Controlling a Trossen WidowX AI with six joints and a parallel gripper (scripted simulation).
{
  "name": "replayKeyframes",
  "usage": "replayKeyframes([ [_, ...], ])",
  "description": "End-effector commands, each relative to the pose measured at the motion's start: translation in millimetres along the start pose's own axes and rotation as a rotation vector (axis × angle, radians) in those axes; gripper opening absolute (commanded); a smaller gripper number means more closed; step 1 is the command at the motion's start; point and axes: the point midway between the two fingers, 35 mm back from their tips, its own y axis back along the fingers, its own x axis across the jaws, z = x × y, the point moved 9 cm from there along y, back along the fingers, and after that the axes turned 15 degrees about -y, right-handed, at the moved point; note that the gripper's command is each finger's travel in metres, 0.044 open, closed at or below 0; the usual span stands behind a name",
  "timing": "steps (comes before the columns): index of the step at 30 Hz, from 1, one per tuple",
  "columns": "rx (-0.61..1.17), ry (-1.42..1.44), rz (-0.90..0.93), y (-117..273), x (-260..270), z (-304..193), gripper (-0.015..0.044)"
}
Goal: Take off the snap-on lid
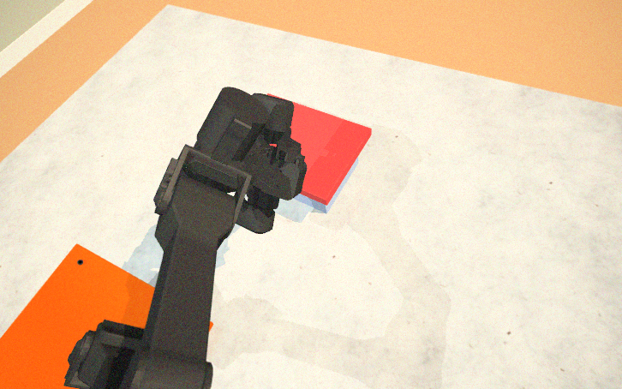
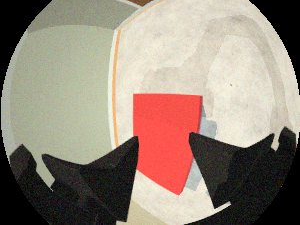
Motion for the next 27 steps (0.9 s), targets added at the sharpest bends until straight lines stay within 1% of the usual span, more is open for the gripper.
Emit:
replayKeyframes([
  [1,0.072,-0.051,0.018,26,-23,-35,0.0235],
  [4,0.117,-0.076,0.033,42,-39,-52,0.0235],
  [15,0.120,-0.077,0.034,43,-40,-53,0.0235],
  [17,0.121,-0.078,0.032,36,-46,-53,0.0235],
  [21,0.120,-0.077,0.033,3,-81,-50,0.0235],
  [27,0.118,-0.076,0.036,-2,-88,-48,0.0235],
])
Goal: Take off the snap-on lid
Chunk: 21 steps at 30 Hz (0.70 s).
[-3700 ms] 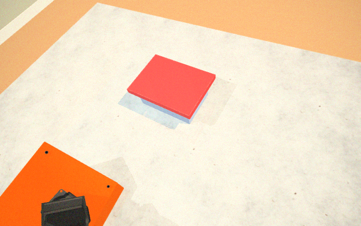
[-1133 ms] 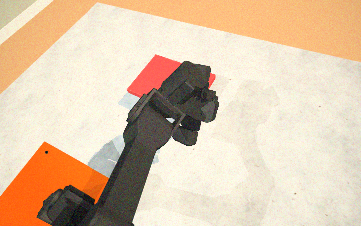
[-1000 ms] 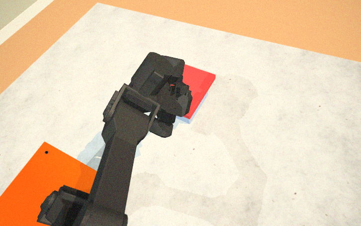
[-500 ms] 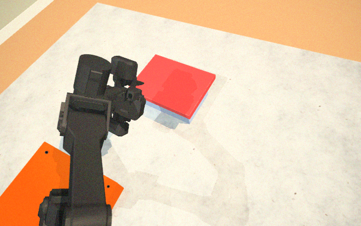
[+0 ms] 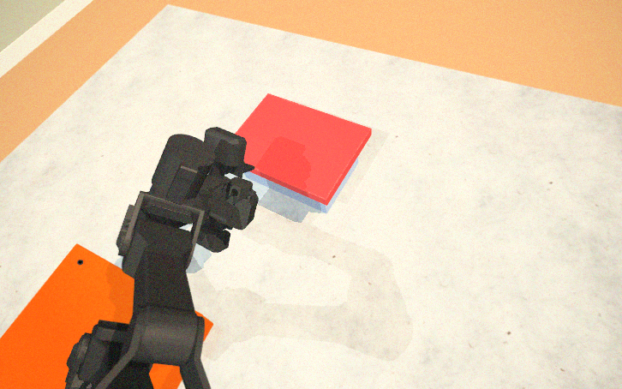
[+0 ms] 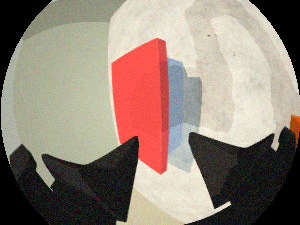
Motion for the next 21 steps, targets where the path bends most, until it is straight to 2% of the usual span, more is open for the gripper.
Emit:
replayKeyframes([
  [1,0.006,0.003,0.008,-4,-6,2,0.0235],
  [21,0.008,0.005,0.005,-31,-3,1,0.0235],
])
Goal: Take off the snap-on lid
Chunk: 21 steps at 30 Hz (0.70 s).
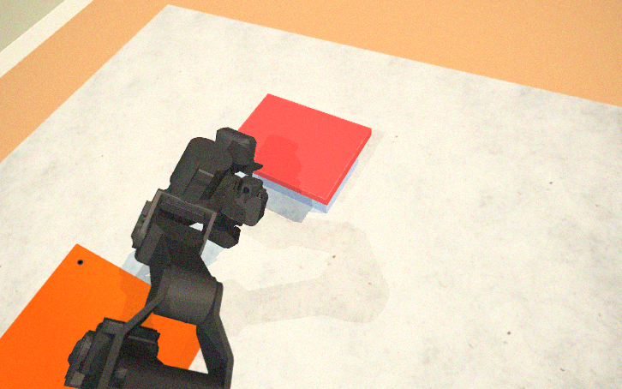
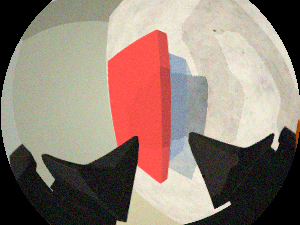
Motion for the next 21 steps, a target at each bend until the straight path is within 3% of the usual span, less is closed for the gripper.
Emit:
replayKeyframes([
  [1,0.003,0.003,0.001,-8,1,0,0.0235],
  [21,0.000,0.002,0.006,-39,-1,1,0.0235],
])
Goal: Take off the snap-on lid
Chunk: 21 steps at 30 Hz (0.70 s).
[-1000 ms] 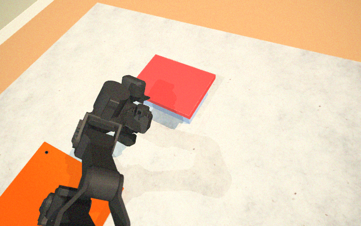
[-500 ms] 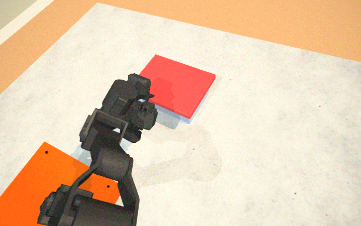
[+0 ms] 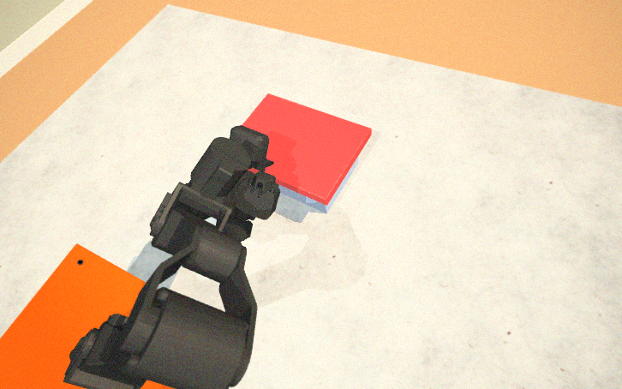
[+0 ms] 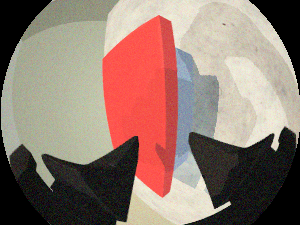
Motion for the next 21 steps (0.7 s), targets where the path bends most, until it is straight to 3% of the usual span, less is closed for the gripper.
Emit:
replayKeyframes([
  [1,0.002,0.004,0.003,-8.1,-0.4,0.6,0.0235],
  [7,0.001,0.004,0.005,-15.4,-1.7,1.2,0.0235],
  [10,0.001,0.004,0.005,-15.4,-1.7,1.2,0.0156],
  [20,0.001,0.004,0.005,-15.4,-1.7,1.2,0.0090],
  [21,0.001,0.004,0.005,-15.4,-1.7,1.2,0.0063],
])
